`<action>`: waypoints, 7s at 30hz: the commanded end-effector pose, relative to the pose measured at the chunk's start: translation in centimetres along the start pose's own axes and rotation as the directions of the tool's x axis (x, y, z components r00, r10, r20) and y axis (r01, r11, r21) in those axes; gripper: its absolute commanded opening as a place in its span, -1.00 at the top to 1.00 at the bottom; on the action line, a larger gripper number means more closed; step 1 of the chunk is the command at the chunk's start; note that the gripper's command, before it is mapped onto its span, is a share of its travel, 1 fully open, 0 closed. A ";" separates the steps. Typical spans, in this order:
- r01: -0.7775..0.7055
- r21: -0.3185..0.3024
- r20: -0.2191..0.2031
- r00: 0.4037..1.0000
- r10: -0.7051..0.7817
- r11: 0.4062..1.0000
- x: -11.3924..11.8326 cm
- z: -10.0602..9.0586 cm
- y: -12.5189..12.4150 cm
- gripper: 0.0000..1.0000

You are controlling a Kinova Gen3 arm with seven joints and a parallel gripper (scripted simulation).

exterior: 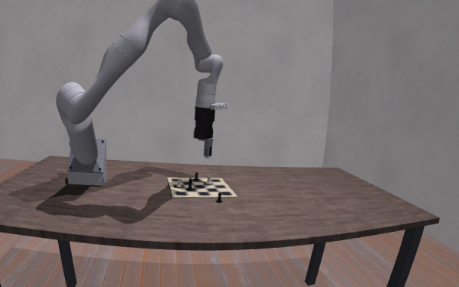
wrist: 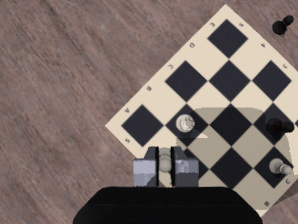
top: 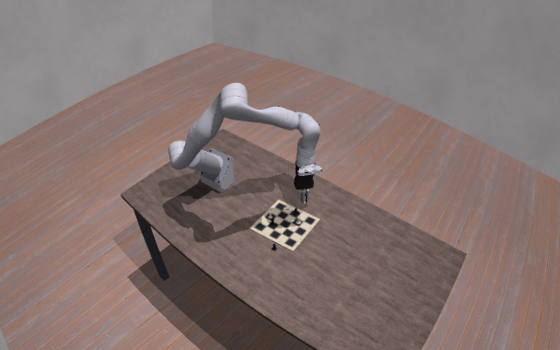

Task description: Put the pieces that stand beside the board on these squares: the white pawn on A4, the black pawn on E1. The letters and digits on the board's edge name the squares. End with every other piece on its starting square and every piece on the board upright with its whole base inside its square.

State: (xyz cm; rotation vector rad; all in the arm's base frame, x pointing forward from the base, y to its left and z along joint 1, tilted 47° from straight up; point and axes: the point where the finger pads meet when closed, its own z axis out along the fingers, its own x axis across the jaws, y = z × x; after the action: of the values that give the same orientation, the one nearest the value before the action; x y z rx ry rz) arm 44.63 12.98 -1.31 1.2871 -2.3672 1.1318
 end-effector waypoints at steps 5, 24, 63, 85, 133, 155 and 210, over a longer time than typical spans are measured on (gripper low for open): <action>0.001 -0.001 -0.007 1.000 -0.001 1.000 0.1 2.7 0.1 1.00; 0.001 -0.001 -0.007 1.000 -0.001 1.000 0.0 8.4 0.2 1.00; 0.001 -0.001 -0.007 1.000 -0.001 1.000 0.0 8.6 0.2 1.00; 0.001 -0.001 -0.007 1.000 -0.001 1.000 0.0 9.0 0.2 1.00; 0.001 -0.001 -0.007 1.000 -0.001 1.000 0.0 9.0 0.2 0.18; 0.001 -0.001 -0.007 1.000 -0.001 1.000 0.0 8.2 0.2 -0.36; -0.026 0.000 -0.007 1.000 0.026 1.000 0.2 0.0 -0.2 -1.00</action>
State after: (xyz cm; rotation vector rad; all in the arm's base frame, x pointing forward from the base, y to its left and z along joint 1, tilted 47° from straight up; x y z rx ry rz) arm 44.61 12.74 -1.26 1.2550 -2.3806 1.1406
